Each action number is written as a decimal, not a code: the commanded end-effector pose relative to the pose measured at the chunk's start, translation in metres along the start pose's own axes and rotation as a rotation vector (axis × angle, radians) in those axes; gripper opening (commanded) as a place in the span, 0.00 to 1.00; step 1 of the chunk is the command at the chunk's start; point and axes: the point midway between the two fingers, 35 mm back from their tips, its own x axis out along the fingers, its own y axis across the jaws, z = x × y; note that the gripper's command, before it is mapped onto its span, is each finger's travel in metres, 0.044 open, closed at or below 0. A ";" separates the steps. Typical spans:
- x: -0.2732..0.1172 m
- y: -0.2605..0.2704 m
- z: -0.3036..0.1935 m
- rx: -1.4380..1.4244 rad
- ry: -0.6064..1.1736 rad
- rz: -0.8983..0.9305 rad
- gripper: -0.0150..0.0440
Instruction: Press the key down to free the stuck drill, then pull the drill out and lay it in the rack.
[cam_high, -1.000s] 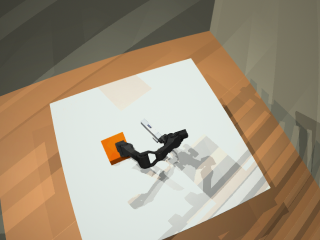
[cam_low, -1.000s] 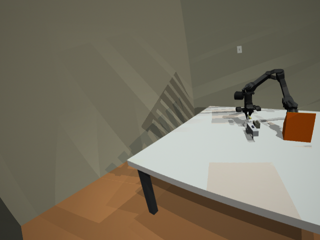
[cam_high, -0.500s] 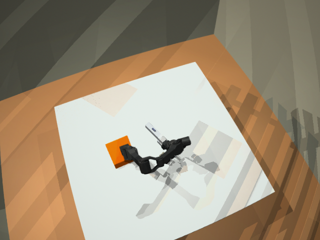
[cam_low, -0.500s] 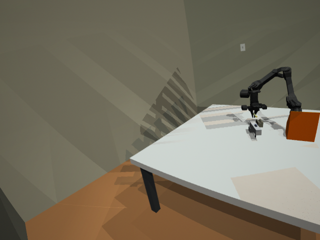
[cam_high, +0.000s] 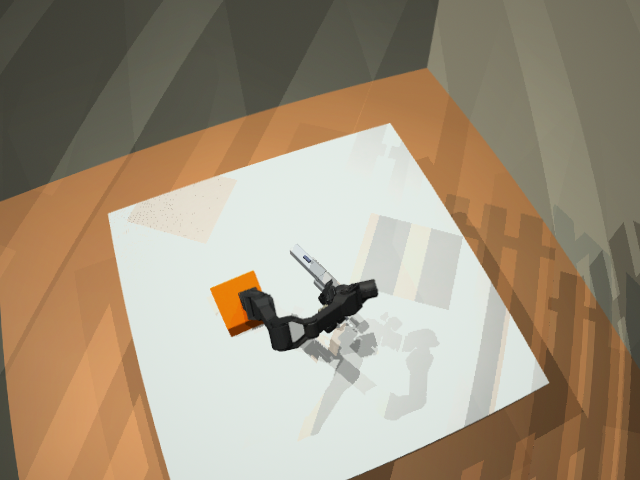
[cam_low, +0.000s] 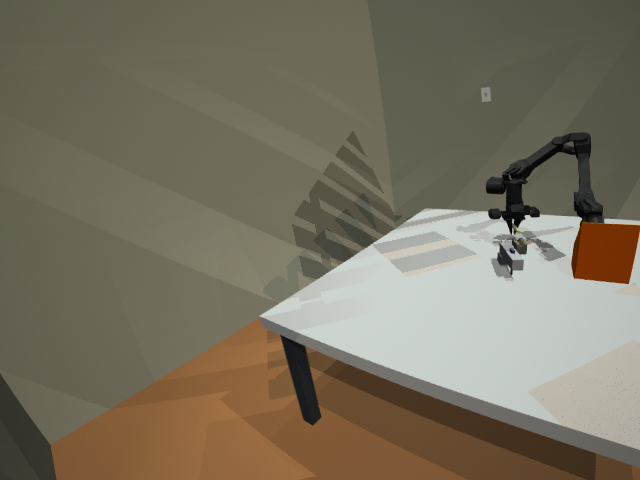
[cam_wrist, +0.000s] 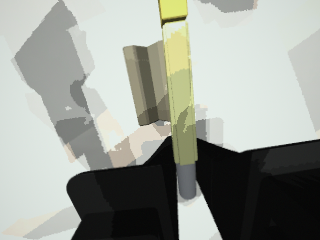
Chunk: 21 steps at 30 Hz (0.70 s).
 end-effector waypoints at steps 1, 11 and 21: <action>-0.002 0.007 0.000 -0.007 -0.005 -0.004 0.25; 0.002 0.015 -0.002 -0.007 -0.004 -0.004 0.25; 0.020 0.015 -0.001 -0.007 -0.003 -0.003 0.25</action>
